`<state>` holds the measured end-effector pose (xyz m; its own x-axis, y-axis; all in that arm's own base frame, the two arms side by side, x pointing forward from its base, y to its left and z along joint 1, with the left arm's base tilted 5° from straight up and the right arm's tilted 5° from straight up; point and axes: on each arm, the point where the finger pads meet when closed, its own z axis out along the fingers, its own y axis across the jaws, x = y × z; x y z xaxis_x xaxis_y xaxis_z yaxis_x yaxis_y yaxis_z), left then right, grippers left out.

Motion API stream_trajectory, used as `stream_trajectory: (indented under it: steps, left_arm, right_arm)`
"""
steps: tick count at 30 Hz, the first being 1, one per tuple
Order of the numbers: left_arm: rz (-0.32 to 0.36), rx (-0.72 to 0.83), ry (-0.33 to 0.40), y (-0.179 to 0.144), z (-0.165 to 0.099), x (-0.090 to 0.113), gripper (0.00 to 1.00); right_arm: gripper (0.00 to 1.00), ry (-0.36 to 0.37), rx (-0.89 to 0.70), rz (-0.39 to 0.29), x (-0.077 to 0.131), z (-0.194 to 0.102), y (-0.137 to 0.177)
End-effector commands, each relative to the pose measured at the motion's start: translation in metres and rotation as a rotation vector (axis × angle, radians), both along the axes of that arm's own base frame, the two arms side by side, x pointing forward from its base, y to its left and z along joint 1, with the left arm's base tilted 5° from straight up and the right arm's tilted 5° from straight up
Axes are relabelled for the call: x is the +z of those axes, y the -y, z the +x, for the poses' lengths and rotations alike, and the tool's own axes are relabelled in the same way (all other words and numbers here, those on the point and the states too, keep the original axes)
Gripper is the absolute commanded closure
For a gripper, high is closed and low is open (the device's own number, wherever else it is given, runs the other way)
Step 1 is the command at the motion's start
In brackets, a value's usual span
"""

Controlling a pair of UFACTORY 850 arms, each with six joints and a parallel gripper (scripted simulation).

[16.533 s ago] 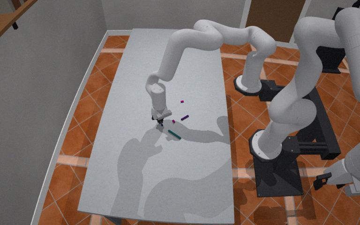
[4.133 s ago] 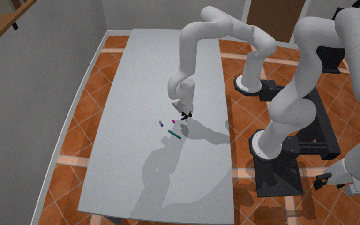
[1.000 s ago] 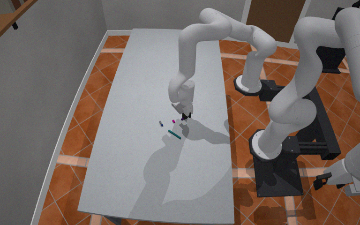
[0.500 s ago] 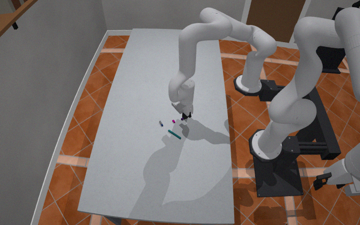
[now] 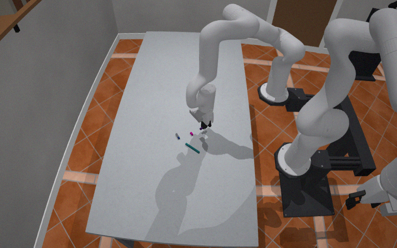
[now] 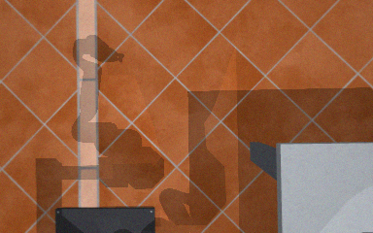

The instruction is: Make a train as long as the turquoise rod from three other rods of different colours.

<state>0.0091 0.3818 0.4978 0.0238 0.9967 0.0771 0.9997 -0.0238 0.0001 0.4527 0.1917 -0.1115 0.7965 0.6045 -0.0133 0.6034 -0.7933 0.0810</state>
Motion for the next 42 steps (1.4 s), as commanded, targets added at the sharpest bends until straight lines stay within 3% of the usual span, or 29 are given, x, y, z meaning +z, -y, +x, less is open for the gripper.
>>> stream_trajectory:
  steps: [1,19,42]
  left_arm:
    - [0.002,0.0,0.0,0.0,0.0,0.001,0.0]
    - [0.002,0.0,0.0,0.0,0.0,0.001,0.0]
    - [0.002,0.0,0.0,0.0,0.0,0.001,0.0]
  right_arm:
    - [0.94,-0.011,-0.001,-0.006,0.019,0.001,-0.002]
    - [0.94,-0.011,-0.001,-0.006,0.069,-0.001,-0.006]
    - [0.94,-0.012,0.044,-0.01,0.072,0.006,-0.007]
